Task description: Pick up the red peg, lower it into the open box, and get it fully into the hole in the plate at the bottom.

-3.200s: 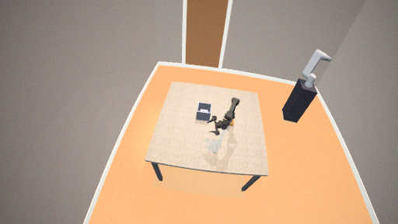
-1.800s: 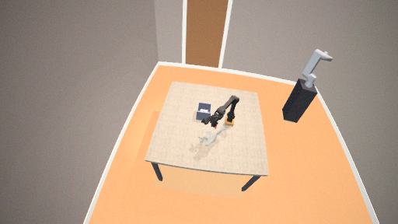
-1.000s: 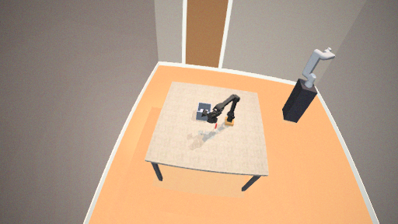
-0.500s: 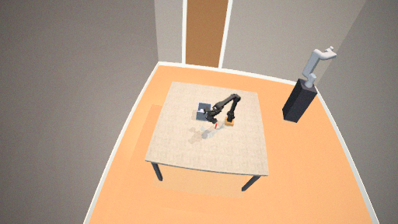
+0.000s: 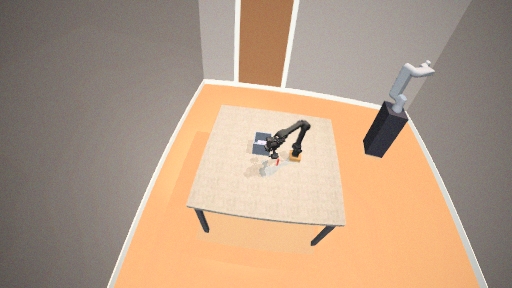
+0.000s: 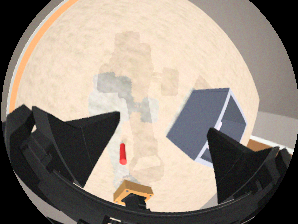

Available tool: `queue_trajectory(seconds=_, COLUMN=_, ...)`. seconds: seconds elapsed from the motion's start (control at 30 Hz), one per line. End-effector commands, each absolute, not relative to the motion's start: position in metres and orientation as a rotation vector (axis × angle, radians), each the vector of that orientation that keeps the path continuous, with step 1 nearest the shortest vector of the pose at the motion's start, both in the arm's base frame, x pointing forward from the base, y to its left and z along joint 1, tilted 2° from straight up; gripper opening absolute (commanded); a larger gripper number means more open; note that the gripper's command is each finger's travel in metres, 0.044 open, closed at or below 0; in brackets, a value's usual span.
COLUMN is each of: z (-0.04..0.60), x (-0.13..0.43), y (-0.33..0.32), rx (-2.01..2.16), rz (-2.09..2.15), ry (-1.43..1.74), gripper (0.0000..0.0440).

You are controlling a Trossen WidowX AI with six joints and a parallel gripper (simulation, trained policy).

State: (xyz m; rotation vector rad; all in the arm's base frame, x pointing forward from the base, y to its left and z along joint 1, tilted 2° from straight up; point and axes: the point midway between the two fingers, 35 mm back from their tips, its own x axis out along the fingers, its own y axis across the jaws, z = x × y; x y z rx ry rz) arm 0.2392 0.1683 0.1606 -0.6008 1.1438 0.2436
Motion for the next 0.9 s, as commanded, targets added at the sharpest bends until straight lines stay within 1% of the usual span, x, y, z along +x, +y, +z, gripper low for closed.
queue_trajectory(seconds=0.0, z=0.156, x=0.234, y=0.164, rx=-0.494, rz=0.189, ry=1.182, gripper=0.0440)
queue_trajectory(seconds=0.87, z=0.123, x=0.189, y=0.141, rx=0.295, rz=-0.336, ry=1.412, gripper=0.0440)
